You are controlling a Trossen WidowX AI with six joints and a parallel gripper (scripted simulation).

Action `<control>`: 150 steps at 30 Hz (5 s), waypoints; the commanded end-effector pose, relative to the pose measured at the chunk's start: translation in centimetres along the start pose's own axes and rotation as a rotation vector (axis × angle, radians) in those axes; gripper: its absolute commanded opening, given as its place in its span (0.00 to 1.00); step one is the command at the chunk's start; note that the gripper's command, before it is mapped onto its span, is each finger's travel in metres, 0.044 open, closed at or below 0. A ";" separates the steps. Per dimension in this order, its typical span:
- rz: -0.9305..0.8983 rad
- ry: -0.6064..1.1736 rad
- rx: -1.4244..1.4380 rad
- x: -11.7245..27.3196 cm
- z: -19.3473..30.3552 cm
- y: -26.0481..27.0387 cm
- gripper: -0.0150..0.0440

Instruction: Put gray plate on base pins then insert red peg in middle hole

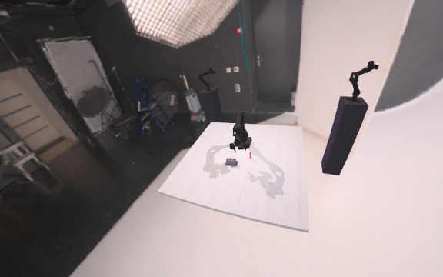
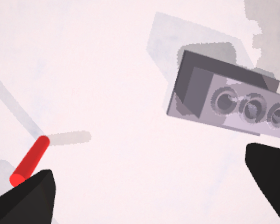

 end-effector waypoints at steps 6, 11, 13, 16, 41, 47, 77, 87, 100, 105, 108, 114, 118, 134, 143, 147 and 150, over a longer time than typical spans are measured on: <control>-0.004 0.003 -0.915 -0.2 3.2 6.7 1.00; -0.004 0.005 -1.162 -0.2 4.1 8.1 1.00; -0.004 0.006 -1.258 -0.3 4.5 8.7 1.00; -0.004 0.007 -1.410 -0.3 5.1 9.4 1.00; -0.003 0.008 -1.509 -3.7 5.5 9.7 1.00; -0.003 0.007 -1.509 -5.1 5.5 9.6 1.00; -0.003 0.008 -1.509 -9.6 5.5 9.5 1.00; -0.002 0.007 -1.509 -10.8 5.6 9.5 0.96; -0.002 0.007 -1.509 -10.8 5.6 9.5 0.38; -0.002 0.007 -1.509 -10.8 5.6 9.5 0.29; -0.002 0.007 -1.509 -10.8 5.6 9.5 0.25; -0.003 0.007 -1.509 -10.3 5.5 9.5 0.25; -0.003 0.007 -1.509 -9.2 5.3 9.6 0.25; -0.003 0.007 -1.509 -4.2 4.8 9.6 0.25; 0.006 0.009 -1.507 -3.7 4.5 9.0 0.25; 0.005 0.008 -1.507 -3.6 3.9 8.1 0.25; 0.005 0.008 -1.507 -3.6 3.5 7.4 0.25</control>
Point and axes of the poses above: the point midway between the two fingers, 35 mm back from their tips, its own x axis back along the fingers, its own y axis across the jaws, z = x × y, the point moved 9 cm from there along x, back along the fingers, and after that the axes turned 8 degrees about -x, right-handed, at the moved point
